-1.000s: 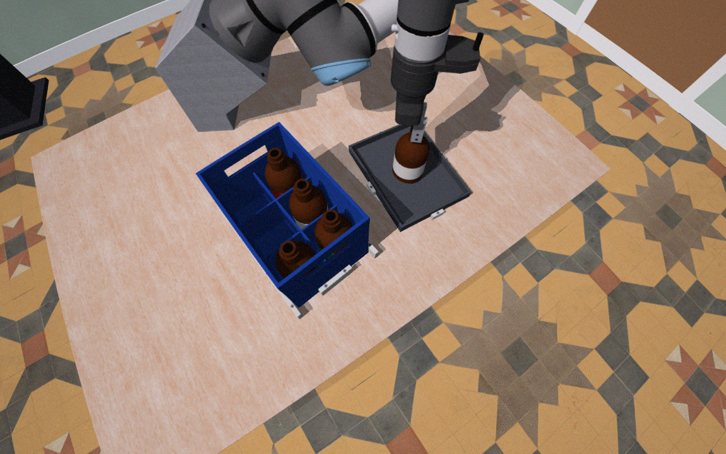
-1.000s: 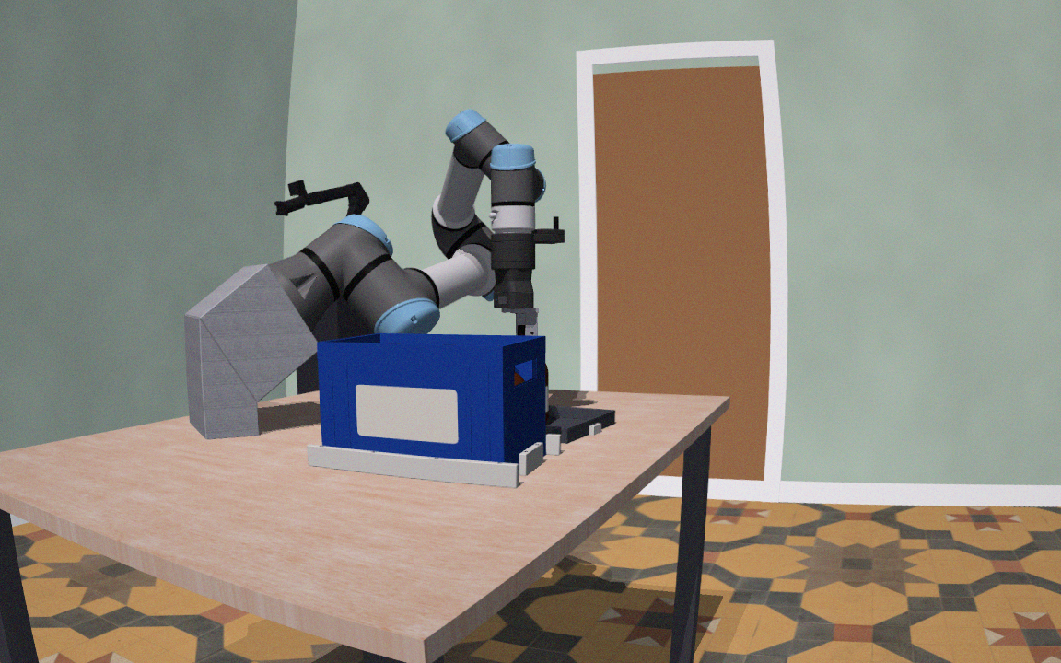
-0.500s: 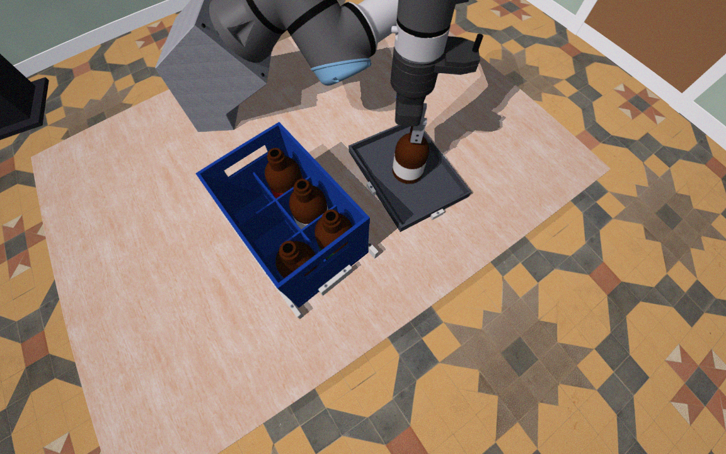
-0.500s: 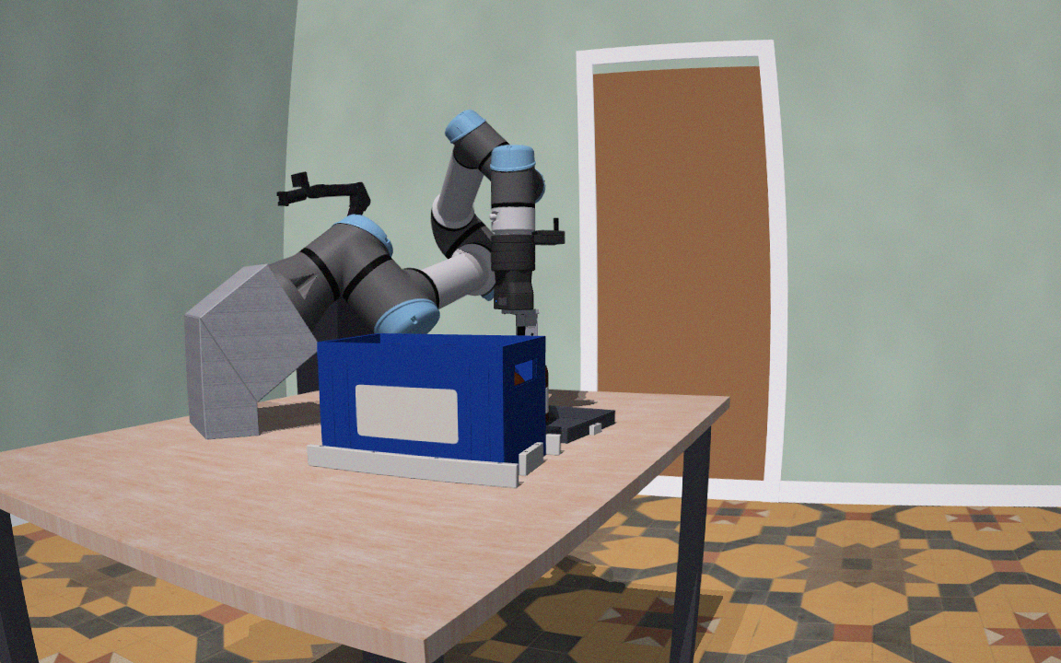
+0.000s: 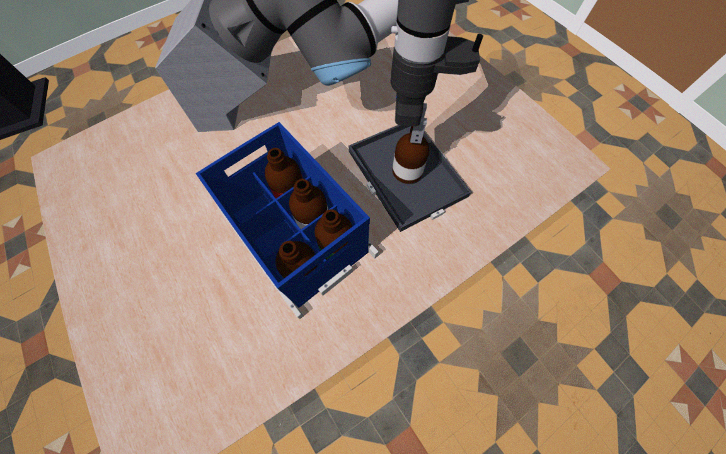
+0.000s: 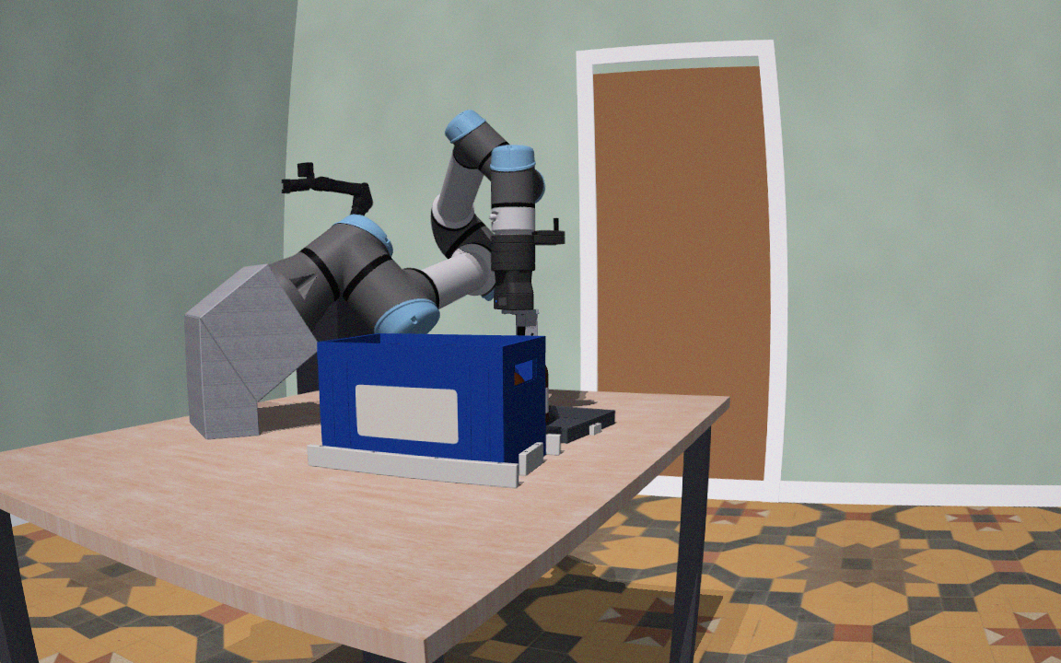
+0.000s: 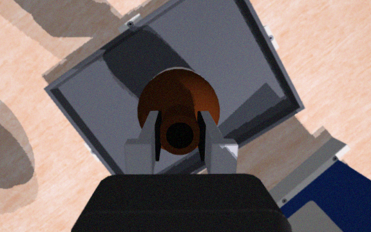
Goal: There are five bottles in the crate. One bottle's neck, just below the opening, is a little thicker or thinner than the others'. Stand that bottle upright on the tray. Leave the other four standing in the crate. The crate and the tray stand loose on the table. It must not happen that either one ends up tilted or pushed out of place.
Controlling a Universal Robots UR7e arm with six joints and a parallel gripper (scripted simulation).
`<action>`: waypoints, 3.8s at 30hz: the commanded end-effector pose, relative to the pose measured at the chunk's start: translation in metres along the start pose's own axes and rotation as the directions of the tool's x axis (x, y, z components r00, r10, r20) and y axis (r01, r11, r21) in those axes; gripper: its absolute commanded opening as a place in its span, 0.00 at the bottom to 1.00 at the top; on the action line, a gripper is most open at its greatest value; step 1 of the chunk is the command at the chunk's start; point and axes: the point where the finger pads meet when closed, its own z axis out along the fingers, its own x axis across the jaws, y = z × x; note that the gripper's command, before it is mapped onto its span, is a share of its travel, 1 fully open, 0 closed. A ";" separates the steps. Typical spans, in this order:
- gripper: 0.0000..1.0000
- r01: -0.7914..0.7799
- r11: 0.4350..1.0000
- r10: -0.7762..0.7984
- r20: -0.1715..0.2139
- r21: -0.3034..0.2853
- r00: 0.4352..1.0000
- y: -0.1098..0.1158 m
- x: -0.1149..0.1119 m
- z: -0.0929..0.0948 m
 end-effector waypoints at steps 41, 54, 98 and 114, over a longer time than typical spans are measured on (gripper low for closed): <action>1.00 0.000 1.000 0.000 0.000 0.000 1.000 0.000 0.000 0.000; 1.00 0.000 1.000 0.000 0.000 0.000 1.000 0.000 0.000 0.000; 1.00 0.000 1.000 0.000 0.000 0.000 1.000 0.000 0.000 -0.001; 1.00 0.000 1.000 0.000 0.000 0.000 1.000 0.000 0.000 -0.019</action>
